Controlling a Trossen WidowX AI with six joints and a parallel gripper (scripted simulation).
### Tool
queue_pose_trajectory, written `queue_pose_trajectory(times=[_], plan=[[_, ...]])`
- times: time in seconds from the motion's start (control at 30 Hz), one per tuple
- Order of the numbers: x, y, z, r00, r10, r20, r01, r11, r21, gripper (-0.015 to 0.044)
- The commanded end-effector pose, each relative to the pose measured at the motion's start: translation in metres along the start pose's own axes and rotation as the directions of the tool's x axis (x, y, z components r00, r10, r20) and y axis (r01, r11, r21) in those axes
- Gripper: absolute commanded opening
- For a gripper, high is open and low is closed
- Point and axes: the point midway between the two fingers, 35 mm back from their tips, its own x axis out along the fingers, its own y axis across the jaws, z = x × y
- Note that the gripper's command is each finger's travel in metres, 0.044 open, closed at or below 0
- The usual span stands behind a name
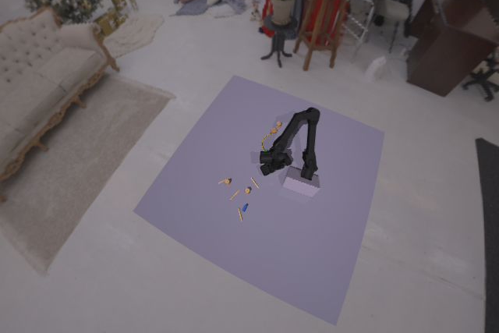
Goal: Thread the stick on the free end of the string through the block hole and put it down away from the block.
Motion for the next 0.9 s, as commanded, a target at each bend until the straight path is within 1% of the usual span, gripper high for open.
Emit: queue_pose_trajectory(times=[0.0,0.13,0.2,0.43,0.47,0.63,0.73,0.87], plan=[[-0.008,0.002,0.001,1.000,0.004,-0.002,-0.004,1.000,0.002,0.0210],[-0.060,0.005,0.002,1.000,0.008,-0.006,-0.008,1.000,0.000,0.0210],[-0.078,0.003,0.001,1.000,0.004,-0.003,-0.004,1.000,0.001,0.0210],[-0.080,0.002,0.001,1.000,0.003,-0.003,-0.003,1.000,0.001,0.0210],[-0.075,0.003,0.001,1.000,0.003,0.001,-0.003,1.000,-0.007,0.0236],[-0.075,0.003,0.001,1.000,0.003,0.001,-0.003,1.000,-0.007,0.0368],[-0.091,0.004,0.002,1.000,0.003,0.000,-0.003,1.000,-0.005,0.0440],[-0.098,0.003,0.002,1.000,0.002,0.000,-0.002,1.000,-0.004,0.0440]])
